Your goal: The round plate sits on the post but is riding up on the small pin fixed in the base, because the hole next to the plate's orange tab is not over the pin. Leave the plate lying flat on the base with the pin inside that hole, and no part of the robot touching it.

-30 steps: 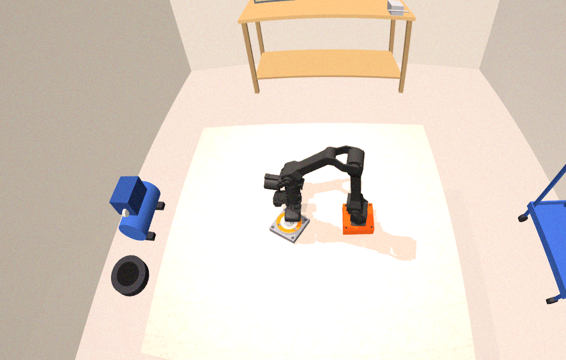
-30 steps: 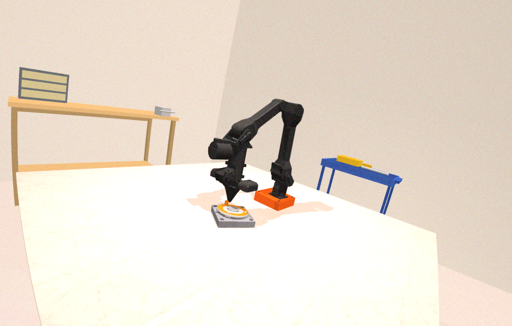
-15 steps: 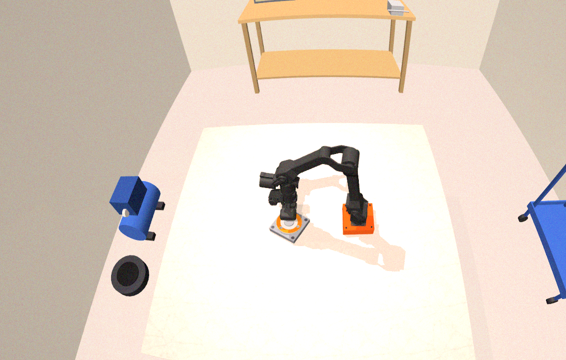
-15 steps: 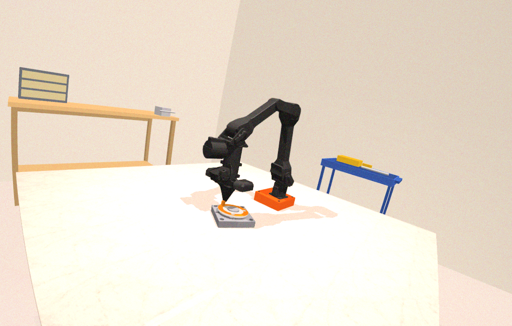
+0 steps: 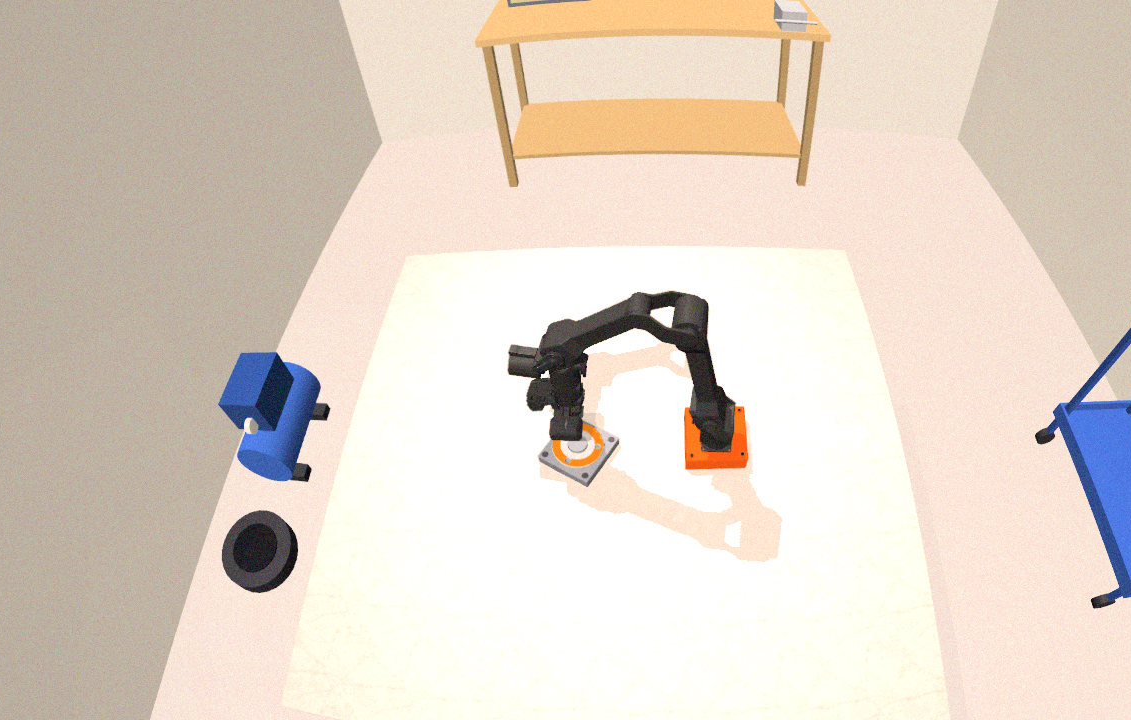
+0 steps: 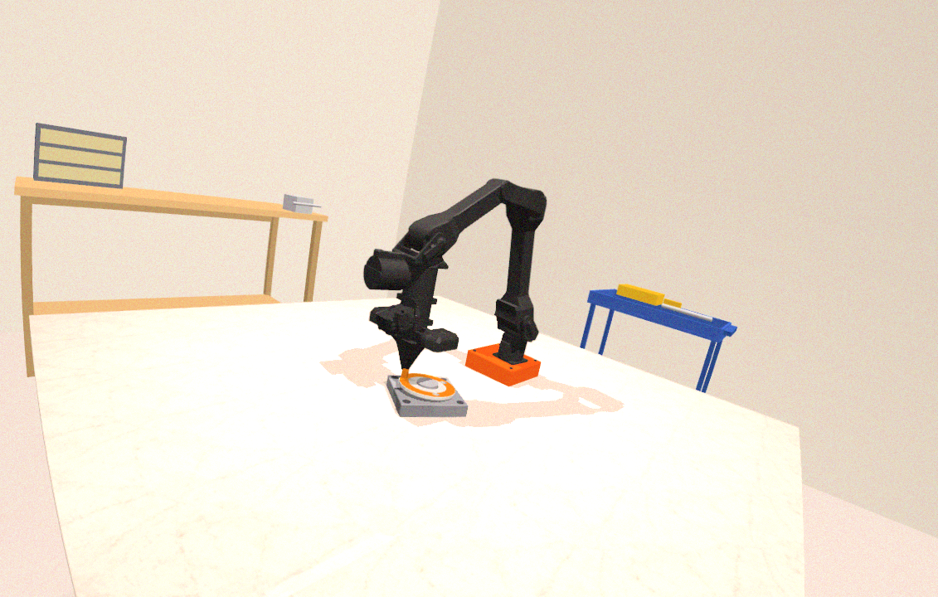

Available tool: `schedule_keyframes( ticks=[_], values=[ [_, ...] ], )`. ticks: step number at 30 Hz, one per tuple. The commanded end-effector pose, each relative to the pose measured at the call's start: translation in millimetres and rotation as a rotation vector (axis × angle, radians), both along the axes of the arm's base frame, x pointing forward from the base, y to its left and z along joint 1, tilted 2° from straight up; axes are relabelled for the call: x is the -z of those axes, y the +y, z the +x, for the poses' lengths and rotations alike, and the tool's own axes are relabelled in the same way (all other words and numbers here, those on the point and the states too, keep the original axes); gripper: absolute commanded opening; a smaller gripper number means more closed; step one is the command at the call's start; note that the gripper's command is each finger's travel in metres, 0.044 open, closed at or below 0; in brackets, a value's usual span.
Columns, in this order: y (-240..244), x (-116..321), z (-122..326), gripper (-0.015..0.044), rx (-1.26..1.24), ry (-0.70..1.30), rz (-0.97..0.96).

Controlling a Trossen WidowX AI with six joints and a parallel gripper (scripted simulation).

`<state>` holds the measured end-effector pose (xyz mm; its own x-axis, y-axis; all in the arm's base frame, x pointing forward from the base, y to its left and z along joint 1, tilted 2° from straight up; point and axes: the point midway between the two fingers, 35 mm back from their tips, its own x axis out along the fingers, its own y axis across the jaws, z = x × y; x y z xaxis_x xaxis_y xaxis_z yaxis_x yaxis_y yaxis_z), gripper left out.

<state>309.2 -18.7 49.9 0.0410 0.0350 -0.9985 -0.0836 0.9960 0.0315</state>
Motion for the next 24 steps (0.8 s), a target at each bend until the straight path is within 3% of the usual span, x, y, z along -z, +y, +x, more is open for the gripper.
schedule_keyframes(
  ticks=[1, 24],
  values=[
    [1.9, 0.3, 5.1, 0.0000, 0.002, 0.005, -0.002],
    [14.0, -1.3, 20.7, 0.0000, 0.002, 0.003, -0.001]
  ],
)
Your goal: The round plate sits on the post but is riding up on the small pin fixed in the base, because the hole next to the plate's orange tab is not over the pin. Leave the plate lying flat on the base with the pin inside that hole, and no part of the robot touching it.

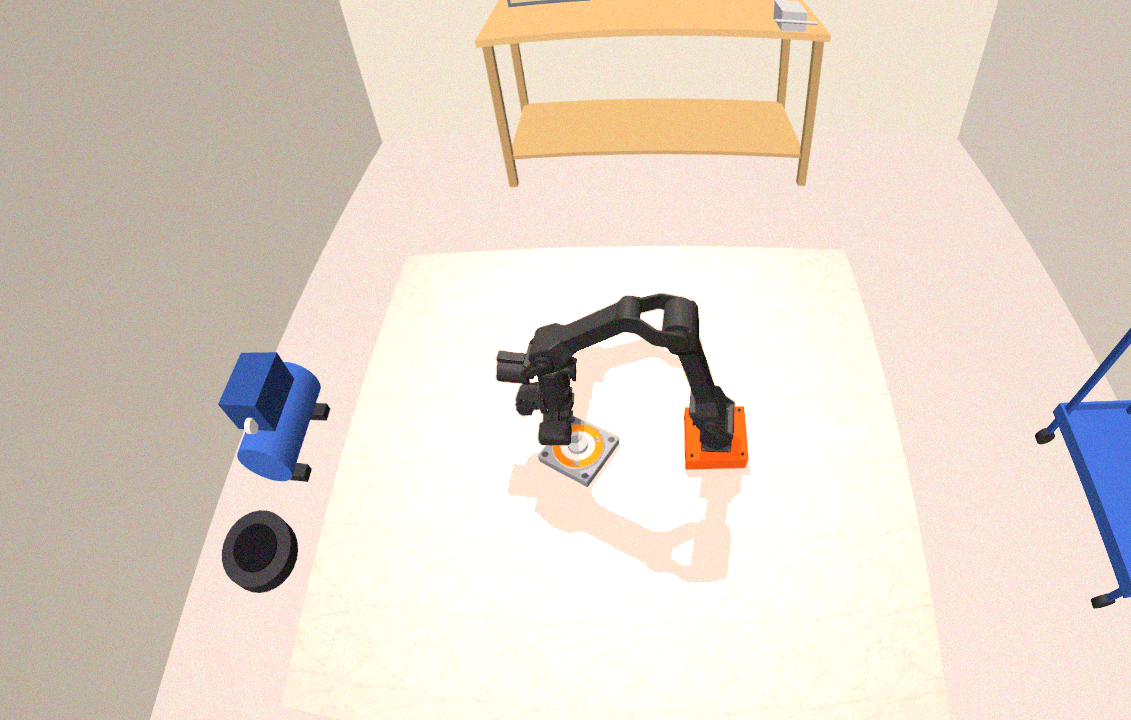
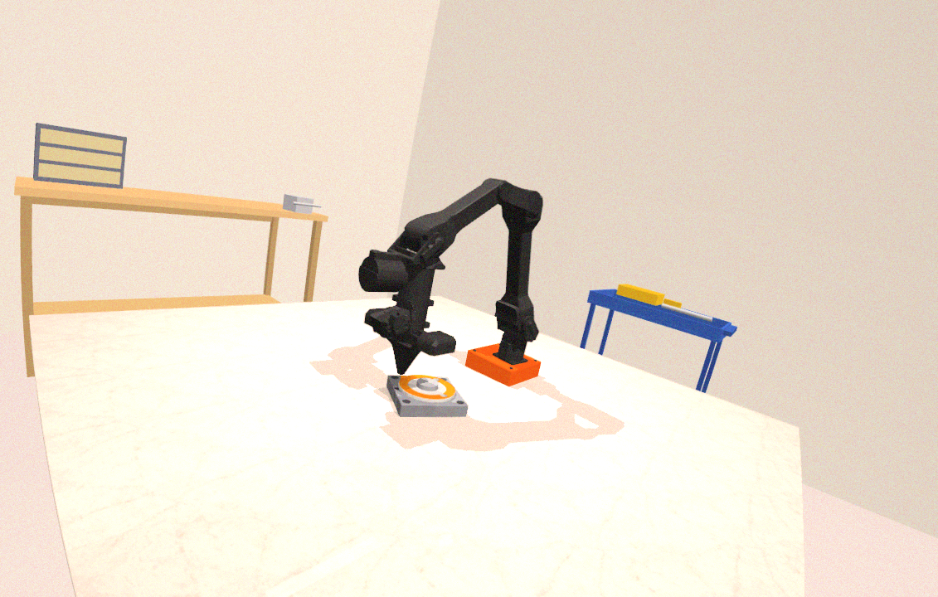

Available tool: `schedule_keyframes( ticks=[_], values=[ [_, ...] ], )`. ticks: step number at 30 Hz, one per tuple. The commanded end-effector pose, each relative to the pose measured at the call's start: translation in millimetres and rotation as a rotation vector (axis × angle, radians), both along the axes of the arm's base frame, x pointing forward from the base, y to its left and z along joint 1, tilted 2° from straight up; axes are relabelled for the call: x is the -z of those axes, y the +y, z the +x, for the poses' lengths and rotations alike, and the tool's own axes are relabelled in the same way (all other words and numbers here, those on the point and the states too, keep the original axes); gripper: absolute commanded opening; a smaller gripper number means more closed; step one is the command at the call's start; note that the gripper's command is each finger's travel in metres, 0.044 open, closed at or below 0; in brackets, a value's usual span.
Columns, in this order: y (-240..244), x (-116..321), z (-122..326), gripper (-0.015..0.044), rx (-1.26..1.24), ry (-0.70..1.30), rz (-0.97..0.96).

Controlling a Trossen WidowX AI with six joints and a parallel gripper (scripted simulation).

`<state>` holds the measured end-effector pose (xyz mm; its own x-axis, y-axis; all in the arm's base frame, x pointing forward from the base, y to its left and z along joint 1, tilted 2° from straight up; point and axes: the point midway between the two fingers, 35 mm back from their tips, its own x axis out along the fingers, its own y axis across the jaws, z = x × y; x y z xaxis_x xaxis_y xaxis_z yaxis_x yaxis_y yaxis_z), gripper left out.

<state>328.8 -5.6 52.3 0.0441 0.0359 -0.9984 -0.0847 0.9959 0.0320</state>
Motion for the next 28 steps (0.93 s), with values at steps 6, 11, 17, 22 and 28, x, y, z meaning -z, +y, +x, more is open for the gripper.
schedule_keyframes(
  ticks=[6, 11, 17, 22, 28],
  values=[
    [-0.2, -27.8, -0.3, 0.0000, 0.003, 0.007, -0.002],
    [-0.3, -42.0, -2.1, 0.0000, 0.003, 0.007, -0.002],
    [0.0, -35.7, -0.6, 0.0000, 0.001, 0.000, 0.000],
    [0.0, -35.7, -0.6, 0.0000, 0.001, 0.000, 0.000],
    [0.0, -35.7, -0.6, 0.0000, 0.001, 0.000, 0.000]
  ],
)
